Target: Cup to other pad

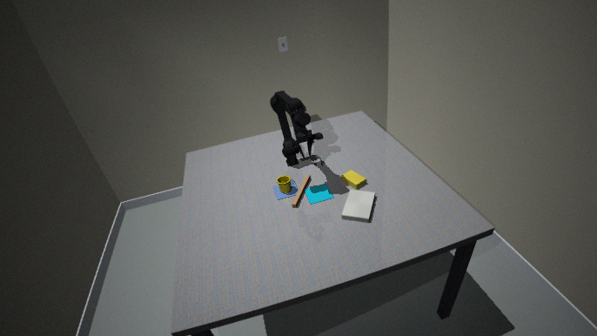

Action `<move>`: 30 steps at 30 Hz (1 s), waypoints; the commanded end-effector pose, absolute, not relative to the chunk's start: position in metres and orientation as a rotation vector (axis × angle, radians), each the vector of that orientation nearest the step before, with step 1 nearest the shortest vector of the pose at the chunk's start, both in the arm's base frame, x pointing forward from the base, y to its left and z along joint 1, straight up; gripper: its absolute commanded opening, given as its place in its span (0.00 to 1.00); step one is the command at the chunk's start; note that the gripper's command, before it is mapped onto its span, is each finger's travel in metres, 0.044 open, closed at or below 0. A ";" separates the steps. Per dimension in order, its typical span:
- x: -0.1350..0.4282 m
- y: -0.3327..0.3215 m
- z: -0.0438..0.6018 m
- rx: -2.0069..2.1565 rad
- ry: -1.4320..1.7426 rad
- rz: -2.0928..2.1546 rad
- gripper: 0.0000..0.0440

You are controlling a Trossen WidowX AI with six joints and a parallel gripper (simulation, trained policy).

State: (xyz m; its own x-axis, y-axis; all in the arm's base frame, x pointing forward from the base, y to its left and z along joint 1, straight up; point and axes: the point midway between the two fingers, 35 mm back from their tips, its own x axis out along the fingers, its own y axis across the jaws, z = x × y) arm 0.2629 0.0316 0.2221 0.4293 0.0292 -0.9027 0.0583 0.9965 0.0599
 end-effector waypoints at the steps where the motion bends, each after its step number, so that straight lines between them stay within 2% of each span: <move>1: 0.260 0.028 0.219 0.063 1.189 -0.021 0.27; 11: 0.255 0.014 0.206 0.007 1.324 -0.037 0.26; 30: 0.246 -0.016 0.173 -0.049 1.522 -0.066 0.32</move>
